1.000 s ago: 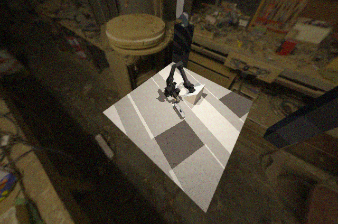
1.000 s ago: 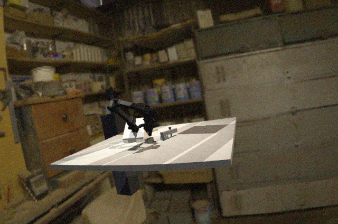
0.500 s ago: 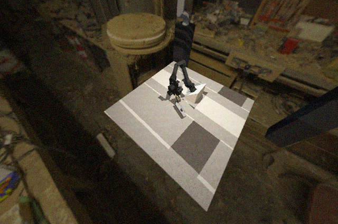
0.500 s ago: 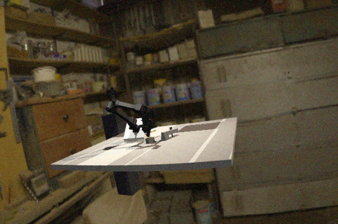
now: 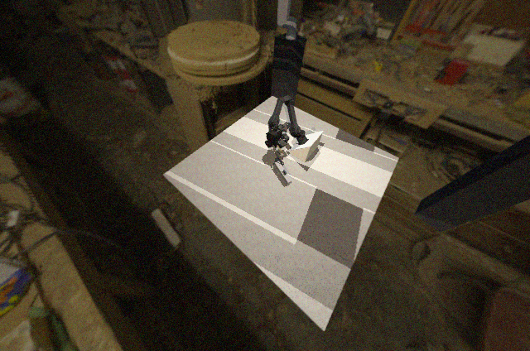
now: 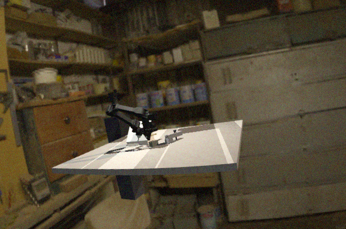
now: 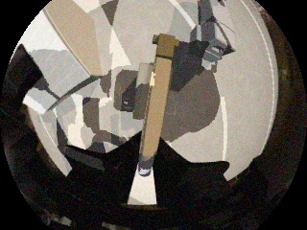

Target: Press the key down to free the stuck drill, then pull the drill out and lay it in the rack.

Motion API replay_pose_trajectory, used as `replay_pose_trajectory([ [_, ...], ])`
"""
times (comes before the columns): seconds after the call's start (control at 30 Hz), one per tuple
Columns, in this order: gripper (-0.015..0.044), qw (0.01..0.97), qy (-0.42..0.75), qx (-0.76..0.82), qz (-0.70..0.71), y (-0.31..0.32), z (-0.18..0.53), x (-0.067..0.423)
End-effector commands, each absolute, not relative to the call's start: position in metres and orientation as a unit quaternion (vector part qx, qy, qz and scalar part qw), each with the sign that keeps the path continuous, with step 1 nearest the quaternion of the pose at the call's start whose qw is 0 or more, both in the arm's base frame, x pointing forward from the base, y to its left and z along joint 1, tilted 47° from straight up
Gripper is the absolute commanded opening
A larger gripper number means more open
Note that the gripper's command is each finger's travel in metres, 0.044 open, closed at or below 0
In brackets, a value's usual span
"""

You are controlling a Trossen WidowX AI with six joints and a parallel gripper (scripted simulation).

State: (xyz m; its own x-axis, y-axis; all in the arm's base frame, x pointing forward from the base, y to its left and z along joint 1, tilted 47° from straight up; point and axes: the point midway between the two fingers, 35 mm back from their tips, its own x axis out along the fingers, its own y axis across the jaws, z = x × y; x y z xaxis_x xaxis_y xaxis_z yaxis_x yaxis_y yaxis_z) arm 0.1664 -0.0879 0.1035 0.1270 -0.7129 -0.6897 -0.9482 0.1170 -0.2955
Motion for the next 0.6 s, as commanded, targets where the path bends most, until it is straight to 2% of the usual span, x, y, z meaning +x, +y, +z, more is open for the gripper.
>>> replay_pose_trajectory([
  [0.0,0.0000,0.382,0.641,-0.648,0.151,-0.090,0.104,0.164],
  [0.57,0.0000,0.382,0.641,-0.648,0.151,-0.108,0.088,0.166],
])
